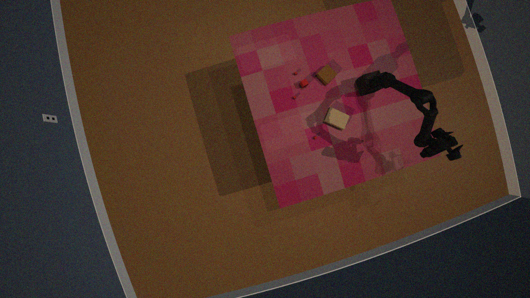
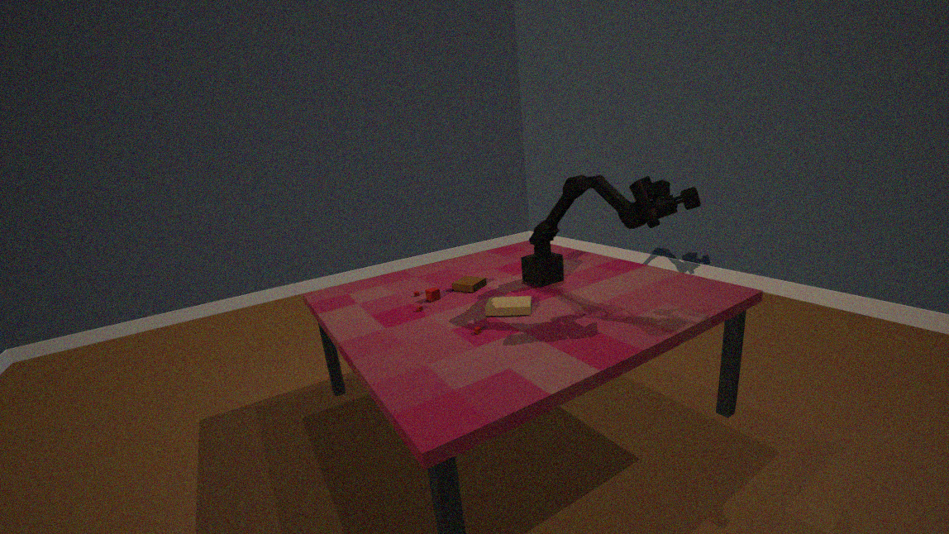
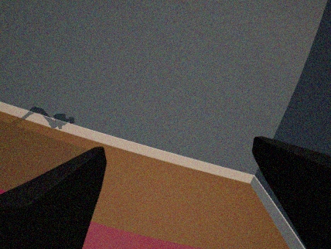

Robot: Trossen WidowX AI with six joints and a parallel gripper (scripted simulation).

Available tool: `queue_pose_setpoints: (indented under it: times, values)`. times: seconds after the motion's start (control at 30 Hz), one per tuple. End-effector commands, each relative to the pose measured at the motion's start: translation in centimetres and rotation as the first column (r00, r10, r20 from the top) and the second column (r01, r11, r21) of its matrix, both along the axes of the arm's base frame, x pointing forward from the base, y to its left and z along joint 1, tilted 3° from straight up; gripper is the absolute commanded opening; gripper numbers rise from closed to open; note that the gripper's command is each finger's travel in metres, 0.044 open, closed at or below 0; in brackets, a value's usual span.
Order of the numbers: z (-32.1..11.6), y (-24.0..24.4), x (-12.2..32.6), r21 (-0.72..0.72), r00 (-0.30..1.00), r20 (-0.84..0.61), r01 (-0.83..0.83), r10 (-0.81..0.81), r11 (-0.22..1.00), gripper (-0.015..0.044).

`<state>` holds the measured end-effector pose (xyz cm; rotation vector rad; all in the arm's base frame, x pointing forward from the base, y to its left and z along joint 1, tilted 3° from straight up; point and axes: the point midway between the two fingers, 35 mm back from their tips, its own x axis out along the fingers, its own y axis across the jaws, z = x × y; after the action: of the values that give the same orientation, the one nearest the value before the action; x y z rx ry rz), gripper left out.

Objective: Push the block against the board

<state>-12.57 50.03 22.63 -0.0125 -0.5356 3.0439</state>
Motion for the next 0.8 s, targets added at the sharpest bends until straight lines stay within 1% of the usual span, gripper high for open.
queue_pose_setpoints:
  times: [0.0,0.1,0.27,0.47,0.77]
  values:
    - [0.0,0.0,0.0,0.000,1.000,0.000,0.000,0.000,1.000,0.0374]
    - [0.0,0.1,0.3,-0.011,1.000,-0.003,0.011,-0.011,1.000,0.0295]
    - [-0.1,0.7,2.3,-0.087,0.995,-0.023,0.090,-0.093,0.992,0.0164]
    - [0.0,2.3,7.1,-0.166,0.970,-0.042,0.231,-0.241,0.959,0.0006]
    - [0.0,3.7,16.1,-0.289,0.867,-0.056,0.461,-0.496,0.839,0.0000]
